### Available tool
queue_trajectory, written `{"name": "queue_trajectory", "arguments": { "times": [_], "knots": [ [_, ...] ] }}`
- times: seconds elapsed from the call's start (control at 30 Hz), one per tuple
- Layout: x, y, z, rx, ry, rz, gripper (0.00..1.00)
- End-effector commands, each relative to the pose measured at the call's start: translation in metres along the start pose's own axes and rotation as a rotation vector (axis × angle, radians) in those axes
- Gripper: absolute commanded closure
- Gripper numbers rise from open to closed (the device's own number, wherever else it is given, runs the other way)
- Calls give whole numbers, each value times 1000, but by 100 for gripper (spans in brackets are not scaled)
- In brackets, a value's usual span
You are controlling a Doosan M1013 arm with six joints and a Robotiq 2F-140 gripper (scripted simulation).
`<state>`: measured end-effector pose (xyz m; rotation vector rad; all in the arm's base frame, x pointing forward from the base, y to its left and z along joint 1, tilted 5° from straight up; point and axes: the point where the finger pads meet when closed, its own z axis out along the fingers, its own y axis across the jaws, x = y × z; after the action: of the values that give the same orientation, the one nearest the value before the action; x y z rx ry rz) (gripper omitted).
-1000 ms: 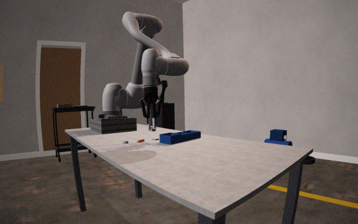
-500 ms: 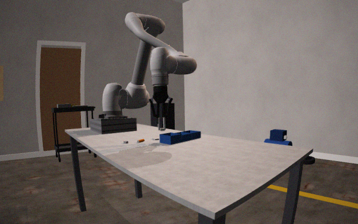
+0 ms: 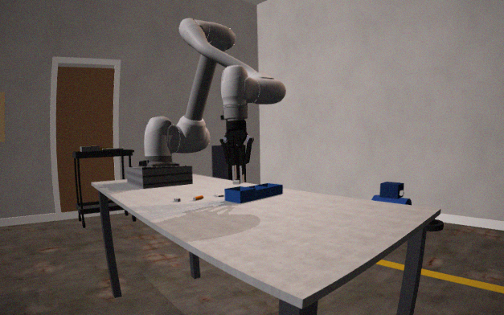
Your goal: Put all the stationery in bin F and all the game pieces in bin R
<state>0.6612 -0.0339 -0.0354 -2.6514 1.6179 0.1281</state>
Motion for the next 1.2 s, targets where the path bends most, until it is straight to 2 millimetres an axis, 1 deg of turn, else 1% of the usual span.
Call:
{"name": "queue_trajectory", "arguments": {
  "times": [0.0, 0.37, 0.93, 1.17],
  "knots": [
    [0, 0, 0, -7, 8, 157, 89],
    [0, 0, 0, -18, 22, 479, 89],
    [0, 0, 0, -18, 22, 479, 89],
    [0, 0, 10, -18, 22, 479, 89]
  ]
}}
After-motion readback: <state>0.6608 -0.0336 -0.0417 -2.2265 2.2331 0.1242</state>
